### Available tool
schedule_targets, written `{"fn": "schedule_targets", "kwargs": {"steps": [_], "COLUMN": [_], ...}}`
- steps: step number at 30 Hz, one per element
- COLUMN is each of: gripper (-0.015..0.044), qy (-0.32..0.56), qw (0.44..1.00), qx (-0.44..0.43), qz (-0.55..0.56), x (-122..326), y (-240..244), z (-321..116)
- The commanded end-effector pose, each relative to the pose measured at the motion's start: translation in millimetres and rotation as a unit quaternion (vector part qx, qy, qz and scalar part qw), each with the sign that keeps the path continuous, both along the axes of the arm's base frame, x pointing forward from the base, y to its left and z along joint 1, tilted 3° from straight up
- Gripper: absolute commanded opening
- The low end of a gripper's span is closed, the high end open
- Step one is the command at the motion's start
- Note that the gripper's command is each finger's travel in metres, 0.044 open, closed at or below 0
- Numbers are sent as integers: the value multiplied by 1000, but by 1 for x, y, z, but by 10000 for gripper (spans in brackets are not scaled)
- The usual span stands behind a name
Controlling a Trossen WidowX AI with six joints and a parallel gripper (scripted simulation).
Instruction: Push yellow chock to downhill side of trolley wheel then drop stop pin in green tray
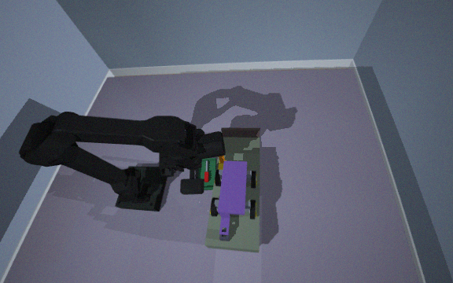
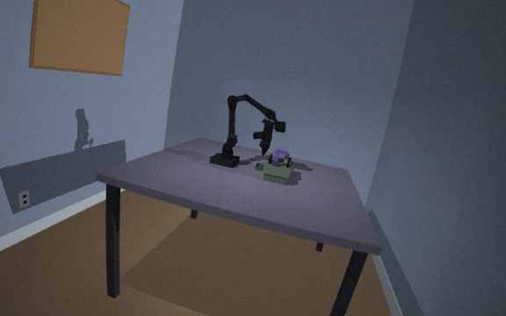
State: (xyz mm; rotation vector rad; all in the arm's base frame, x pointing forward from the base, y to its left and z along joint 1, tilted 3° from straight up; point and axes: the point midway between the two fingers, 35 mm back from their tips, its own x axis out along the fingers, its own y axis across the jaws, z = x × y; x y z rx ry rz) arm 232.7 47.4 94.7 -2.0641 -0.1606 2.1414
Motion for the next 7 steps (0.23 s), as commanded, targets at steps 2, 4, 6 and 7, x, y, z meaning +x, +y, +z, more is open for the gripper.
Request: {"fn": "schedule_targets", "kwargs": {"steps": [2,4,6,7], "gripper": [440,440,440,440], "qy": [-4,-2,-2,-2], "qw": [1000,1000,1000,1000], "qx": [1,0,0,0], "qz": [3,0,0,0], "x": [1,1,1,1], "y": [0,0,0,0], "z": [8,3,3,3]}}
